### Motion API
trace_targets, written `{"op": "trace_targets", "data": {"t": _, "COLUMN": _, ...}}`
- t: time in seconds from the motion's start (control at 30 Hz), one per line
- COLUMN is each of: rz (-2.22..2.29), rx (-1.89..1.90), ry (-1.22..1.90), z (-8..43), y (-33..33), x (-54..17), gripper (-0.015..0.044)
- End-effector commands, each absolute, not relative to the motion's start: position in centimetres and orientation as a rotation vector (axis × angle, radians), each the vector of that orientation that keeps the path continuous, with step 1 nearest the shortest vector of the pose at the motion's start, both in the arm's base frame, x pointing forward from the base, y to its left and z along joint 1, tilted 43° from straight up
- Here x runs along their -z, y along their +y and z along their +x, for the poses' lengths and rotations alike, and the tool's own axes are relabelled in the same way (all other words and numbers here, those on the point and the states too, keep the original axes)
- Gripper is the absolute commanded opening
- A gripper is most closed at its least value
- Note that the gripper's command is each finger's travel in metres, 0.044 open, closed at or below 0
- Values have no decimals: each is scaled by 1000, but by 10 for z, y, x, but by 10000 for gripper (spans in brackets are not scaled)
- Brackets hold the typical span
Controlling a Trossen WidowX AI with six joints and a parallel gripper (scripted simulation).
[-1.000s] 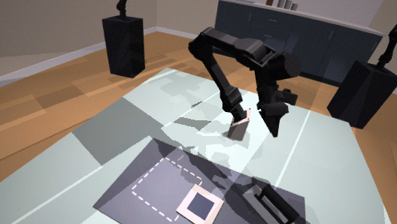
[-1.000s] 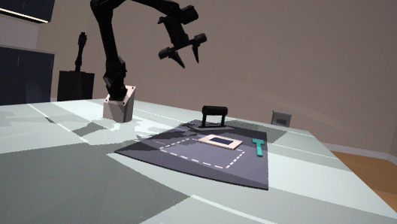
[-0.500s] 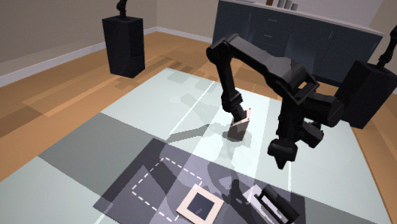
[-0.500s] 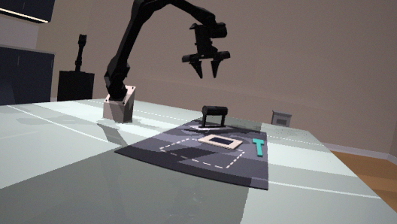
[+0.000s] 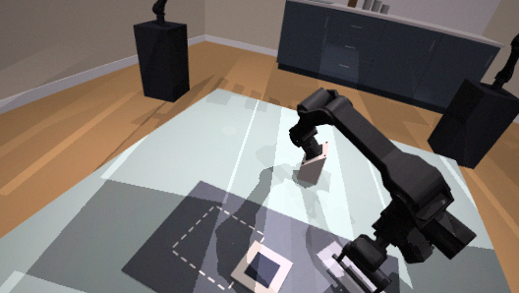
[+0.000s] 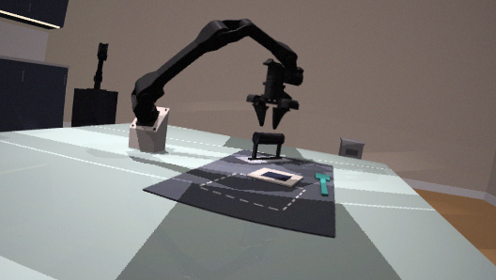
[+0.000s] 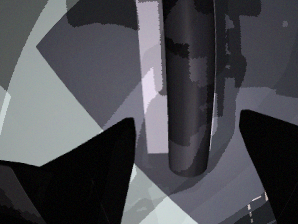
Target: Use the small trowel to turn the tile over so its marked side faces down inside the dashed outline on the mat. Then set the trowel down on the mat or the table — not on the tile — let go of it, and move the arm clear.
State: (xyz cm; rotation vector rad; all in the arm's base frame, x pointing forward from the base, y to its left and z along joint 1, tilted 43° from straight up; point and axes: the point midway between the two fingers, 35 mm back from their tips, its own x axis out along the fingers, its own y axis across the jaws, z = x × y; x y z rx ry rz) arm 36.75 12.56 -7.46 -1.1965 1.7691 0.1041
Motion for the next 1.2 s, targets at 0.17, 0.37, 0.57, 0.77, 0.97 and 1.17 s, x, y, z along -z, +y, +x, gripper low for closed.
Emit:
{"op": "trace_targets", "data": {"t": 0.17, "rz": -1183, "rx": -79, "ry": 1763, "z": 371, "y": 122, "x": 80, "gripper": 270}}
{"op": "trace_targets", "data": {"t": 0.37, "rz": -1182, "rx": -78, "ry": 1763, "z": 371, "y": 116, "x": 87, "gripper": 270}}
{"op": "trace_targets", "data": {"t": 0.57, "rz": -1183, "rx": -78, "ry": 1763, "z": 371, "y": 110, "x": 94, "gripper": 270}}
{"op": "trace_targets", "data": {"t": 0.77, "rz": -1183, "rx": -79, "ry": 1763, "z": 370, "y": 103, "x": 101, "gripper": 270}}
{"op": "trace_targets", "data": {"t": 0.97, "rz": -1184, "rx": -79, "ry": 1762, "z": 370, "y": 98, "x": 107, "gripper": 270}}
{"op": "trace_targets", "data": {"t": 1.17, "rz": -1184, "rx": -79, "ry": 1762, "z": 370, "y": 97, "x": 107, "gripper": 158}}
